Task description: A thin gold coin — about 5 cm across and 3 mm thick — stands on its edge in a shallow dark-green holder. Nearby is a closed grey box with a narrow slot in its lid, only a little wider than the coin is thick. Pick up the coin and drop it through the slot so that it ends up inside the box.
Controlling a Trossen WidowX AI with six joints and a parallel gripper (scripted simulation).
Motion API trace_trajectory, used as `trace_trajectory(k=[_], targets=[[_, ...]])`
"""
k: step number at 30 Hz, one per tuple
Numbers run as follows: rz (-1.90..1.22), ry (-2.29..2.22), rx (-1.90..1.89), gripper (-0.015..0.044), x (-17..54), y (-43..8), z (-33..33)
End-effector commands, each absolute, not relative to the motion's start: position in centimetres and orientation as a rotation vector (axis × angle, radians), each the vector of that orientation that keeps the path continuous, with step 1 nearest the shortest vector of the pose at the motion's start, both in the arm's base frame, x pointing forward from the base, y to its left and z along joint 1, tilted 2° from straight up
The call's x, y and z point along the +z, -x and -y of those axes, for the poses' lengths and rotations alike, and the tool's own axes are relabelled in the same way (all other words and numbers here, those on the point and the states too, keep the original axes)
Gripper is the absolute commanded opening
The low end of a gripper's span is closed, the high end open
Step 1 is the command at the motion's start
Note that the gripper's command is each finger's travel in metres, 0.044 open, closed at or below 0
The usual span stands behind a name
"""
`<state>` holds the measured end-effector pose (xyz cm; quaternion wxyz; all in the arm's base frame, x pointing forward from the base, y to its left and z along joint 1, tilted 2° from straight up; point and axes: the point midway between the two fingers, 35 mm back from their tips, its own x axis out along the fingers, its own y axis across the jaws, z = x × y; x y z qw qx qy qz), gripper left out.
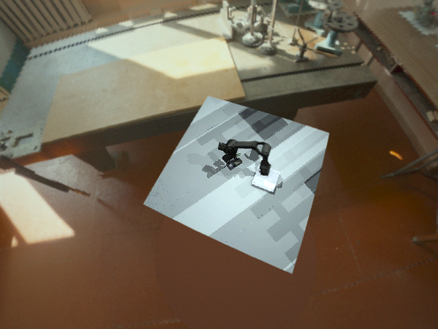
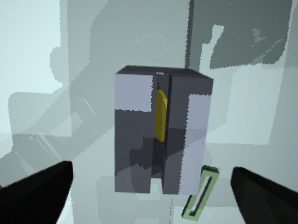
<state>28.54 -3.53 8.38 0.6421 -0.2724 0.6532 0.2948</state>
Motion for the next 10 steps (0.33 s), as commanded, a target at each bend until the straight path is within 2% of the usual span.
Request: trace_trajectory(k=[1, 10], targets=[[-1.471, 0.628, 0.663, 0.044, 11.93, -28.59, 3.6], [-1.472, 0.628, 0.663, 0.044, 12.17, -28.54, 3.6]])
